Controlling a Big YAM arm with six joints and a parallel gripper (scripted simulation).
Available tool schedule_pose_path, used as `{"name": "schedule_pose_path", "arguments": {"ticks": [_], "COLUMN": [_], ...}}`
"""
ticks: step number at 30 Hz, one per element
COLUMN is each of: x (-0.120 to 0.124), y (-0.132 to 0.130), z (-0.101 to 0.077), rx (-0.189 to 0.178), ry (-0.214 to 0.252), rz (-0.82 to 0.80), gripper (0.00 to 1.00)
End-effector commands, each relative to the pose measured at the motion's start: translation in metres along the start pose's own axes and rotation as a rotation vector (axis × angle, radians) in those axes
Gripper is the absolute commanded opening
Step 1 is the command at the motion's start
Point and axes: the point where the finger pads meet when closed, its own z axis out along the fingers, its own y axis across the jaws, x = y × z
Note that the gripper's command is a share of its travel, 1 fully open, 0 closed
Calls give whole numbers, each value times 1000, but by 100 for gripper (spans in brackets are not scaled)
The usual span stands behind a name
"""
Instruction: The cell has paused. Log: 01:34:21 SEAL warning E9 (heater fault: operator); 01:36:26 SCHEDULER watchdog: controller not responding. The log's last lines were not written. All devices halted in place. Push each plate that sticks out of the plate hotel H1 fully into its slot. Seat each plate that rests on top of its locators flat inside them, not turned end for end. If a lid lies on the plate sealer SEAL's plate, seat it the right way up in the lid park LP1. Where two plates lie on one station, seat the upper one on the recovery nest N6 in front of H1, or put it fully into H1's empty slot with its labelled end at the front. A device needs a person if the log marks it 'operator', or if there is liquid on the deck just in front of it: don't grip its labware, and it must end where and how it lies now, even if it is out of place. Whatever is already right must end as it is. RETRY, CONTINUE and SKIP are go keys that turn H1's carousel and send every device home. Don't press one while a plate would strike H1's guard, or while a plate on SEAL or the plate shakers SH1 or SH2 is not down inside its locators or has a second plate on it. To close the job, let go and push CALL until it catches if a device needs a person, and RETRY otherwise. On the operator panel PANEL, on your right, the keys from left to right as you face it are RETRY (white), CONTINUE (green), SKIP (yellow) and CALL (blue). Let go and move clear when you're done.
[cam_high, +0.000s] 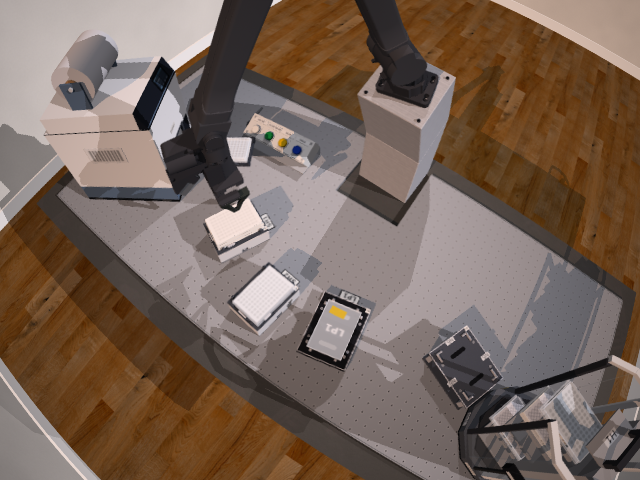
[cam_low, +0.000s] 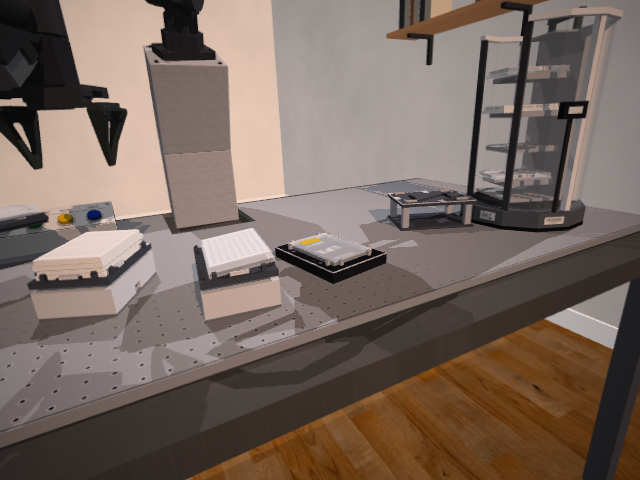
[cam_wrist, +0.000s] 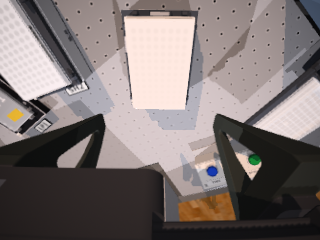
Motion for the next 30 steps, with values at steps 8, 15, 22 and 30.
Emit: {"name": "schedule_pose_path", "arguments": {"ticks": [8,15,22,30], "x": [-20,-16,-30,-14], "y": [3,2,-1,-1], "z": [41,74,58,67], "rx": [3,2,8,4], "ry": [-33,-29,-60,-27], "rz": [0,2,3,2], "gripper": [100,100,100,100]}}
